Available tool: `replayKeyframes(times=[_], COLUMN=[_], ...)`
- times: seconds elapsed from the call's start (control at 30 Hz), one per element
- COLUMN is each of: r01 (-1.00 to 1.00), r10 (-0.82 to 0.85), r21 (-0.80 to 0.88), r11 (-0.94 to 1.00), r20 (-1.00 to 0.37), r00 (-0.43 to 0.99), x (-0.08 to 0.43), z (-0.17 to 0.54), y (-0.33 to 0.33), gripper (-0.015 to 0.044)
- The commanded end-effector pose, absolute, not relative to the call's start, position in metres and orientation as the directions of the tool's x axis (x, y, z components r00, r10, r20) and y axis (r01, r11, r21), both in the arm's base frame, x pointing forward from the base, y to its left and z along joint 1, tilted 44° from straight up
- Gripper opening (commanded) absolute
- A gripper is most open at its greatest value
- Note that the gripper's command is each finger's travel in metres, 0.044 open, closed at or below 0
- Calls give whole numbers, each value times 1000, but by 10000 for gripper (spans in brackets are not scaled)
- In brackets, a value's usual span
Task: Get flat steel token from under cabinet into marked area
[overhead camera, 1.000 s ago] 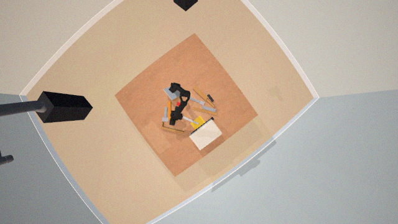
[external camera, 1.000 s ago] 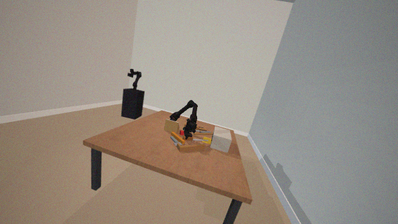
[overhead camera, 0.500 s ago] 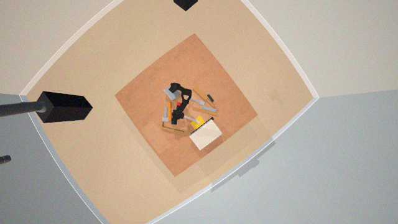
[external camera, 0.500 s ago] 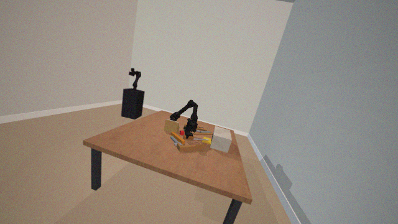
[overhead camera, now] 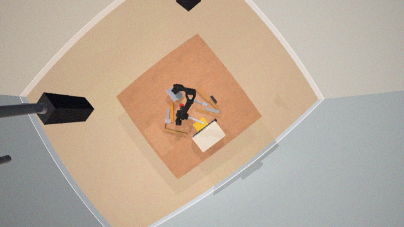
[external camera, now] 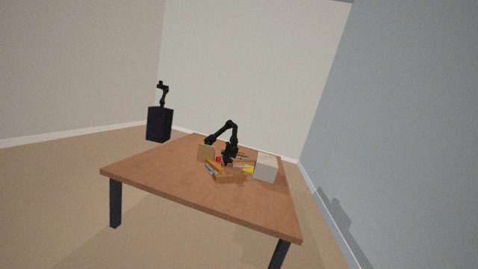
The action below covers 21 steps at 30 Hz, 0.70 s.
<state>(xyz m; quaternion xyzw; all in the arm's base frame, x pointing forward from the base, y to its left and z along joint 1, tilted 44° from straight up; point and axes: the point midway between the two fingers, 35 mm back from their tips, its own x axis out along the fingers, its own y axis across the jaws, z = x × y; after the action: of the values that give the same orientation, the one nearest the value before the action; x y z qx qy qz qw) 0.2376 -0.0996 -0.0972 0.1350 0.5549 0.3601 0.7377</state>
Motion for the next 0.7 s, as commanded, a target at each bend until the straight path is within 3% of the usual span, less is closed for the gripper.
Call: replayKeyframes(times=[0.0, 0.67], r01=[-383, -384], r10=[678, 679], r21=[594, 594], r11=[708, 706], r20=[-723, -722], r00=[132, 132], x=[240, 246], z=[-92, -76], y=[-98, -81], gripper=[0, 0])
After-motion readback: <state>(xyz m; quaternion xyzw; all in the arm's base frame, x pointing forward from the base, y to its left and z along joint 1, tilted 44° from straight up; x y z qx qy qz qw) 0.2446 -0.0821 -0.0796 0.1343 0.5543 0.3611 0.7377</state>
